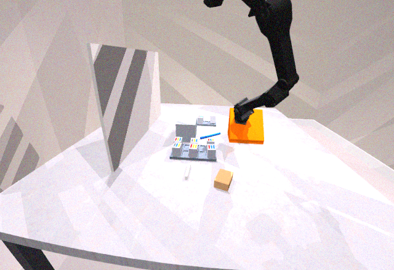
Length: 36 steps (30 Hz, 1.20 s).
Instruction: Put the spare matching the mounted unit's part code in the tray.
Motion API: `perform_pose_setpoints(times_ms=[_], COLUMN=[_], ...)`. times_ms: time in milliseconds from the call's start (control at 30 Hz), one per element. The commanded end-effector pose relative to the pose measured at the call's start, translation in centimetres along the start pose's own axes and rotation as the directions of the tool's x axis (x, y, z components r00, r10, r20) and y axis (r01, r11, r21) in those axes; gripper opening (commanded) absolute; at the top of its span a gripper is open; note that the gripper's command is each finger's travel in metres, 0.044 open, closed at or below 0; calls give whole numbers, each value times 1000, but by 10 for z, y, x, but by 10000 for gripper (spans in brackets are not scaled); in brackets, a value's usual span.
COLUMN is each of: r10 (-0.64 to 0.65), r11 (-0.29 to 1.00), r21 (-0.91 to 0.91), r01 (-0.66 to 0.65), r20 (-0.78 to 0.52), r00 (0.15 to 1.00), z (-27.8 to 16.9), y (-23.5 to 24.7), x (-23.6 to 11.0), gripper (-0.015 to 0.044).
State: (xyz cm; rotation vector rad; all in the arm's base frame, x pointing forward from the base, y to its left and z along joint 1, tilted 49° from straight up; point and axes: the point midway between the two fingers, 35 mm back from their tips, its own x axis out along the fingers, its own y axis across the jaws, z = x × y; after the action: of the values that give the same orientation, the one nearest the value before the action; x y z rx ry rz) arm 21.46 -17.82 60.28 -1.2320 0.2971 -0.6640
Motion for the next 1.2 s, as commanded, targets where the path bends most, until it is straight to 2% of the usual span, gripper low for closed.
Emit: perform_pose_setpoints(times_ms=[0,200,300,433,633,767,900,1033,1167], r10=[0,1,30,232,460,634,779,889,958], r11=[1000,1000,997,964,864,728,553,344,106], r21=[0,5,72,129,196,253,307,360,411], r01=[0,-1,-29,-233,-464,-637,-775,-867,-905], r20=[0,0,-5,26,68,105,140,172,202], r00=[1000,1000,1000,972,885,766,611,424,204], z=[0,0,-2,-1,3,8,15,22,29], y=[0,1,15,74,147,210,272,332,391], x=[0,1,17,53,82,95,98,91,75], gripper=[426,440,440,440,440,440,440,440,440])
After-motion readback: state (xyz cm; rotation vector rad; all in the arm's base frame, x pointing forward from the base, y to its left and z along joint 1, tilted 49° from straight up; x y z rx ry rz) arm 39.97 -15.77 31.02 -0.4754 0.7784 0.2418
